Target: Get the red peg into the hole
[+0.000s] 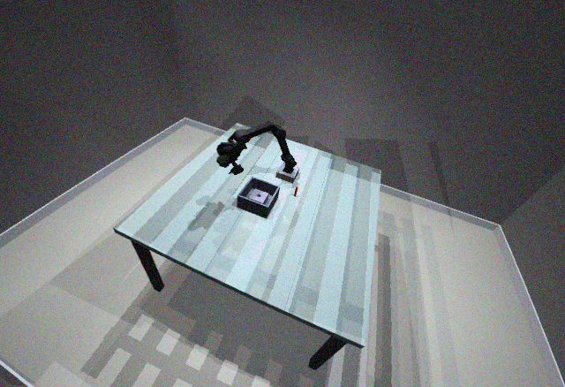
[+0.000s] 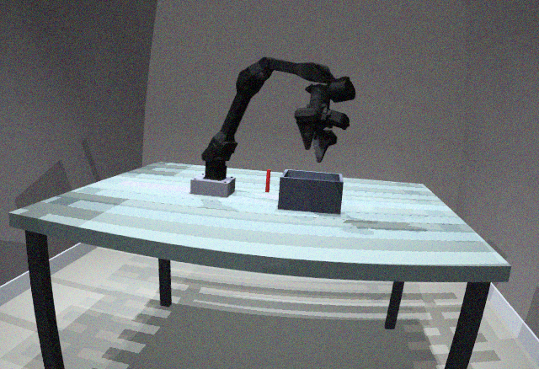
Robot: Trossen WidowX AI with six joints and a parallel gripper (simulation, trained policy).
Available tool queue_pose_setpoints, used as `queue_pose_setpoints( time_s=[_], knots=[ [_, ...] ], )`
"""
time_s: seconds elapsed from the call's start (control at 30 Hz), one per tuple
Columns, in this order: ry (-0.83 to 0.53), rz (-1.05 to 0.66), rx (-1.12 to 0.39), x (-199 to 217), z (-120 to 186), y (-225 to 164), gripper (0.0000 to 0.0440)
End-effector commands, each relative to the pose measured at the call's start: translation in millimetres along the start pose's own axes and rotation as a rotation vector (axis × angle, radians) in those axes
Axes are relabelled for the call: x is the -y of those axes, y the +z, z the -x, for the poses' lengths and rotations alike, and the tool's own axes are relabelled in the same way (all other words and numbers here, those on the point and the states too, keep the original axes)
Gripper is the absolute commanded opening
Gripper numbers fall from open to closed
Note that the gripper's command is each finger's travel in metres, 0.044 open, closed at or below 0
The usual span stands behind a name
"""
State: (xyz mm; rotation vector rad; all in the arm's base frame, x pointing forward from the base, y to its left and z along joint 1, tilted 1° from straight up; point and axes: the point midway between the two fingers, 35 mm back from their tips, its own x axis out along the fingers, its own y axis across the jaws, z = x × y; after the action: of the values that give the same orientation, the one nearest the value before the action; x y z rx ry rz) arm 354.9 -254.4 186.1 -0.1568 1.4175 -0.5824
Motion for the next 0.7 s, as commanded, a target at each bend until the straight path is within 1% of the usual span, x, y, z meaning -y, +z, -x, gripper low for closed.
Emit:
queue_pose_setpoints(
  time_s=[0.0,0.17,0.33,0.5,0.67],
  knots=[
    [0.045,-0.04,0.006,-34,22,-6,0.044],
    [0.11,-0.095,-0.006,-90,55,-24,0.044],
    [0.163,-0.149,-0.038,-137,84,-52,0.044],
    [0.199,-0.201,-0.085,-176,107,-87,0.044],
    [0.216,-0.253,-0.14,-206,125,-124,0.044]
  ],
)
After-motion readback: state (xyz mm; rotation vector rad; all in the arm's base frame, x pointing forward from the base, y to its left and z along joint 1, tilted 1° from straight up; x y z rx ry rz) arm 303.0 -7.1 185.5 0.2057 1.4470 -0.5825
